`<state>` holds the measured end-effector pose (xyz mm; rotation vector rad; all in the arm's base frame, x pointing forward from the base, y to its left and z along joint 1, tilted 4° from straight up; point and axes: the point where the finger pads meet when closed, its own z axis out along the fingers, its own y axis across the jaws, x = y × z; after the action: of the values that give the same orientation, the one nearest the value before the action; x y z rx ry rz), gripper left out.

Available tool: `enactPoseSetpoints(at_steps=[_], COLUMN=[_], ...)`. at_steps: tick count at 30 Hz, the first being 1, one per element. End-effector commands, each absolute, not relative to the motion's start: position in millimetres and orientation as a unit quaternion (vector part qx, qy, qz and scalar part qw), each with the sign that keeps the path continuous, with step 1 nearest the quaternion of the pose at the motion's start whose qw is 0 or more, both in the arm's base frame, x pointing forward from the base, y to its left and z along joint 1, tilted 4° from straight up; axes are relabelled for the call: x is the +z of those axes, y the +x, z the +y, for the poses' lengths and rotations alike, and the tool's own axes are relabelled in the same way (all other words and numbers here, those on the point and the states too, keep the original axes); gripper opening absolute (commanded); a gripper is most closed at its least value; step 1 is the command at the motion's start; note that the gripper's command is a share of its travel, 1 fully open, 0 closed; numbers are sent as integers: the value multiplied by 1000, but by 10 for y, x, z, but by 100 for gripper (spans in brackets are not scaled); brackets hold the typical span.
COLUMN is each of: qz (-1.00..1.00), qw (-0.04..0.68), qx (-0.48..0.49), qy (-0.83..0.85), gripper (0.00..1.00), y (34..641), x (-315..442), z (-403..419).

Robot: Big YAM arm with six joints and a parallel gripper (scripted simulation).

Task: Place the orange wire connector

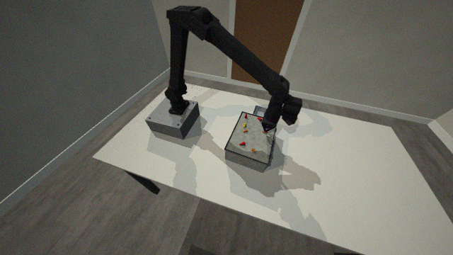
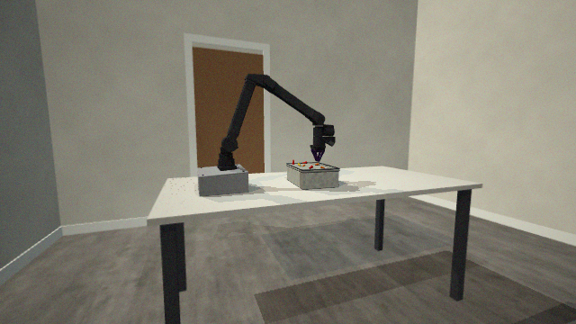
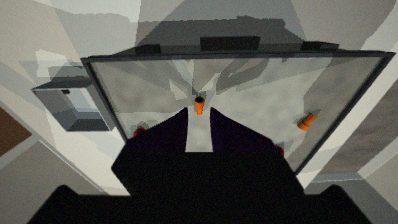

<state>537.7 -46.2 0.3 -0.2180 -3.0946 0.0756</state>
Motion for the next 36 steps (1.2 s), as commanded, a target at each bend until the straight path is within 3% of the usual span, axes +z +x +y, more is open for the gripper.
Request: enactPoseSetpoints(at_steps=[1,15,16,36], qz=[-997,-997,-997,-997], qw=[17,9,8,3], qx=[25,25,25,25], qy=[-67,-70,-70,-71], gripper=[25,25,6,6], y=[5417,5497,5505,5551], x=[-154,-155,-150,-121], z=[-504,-532,-534,-540])
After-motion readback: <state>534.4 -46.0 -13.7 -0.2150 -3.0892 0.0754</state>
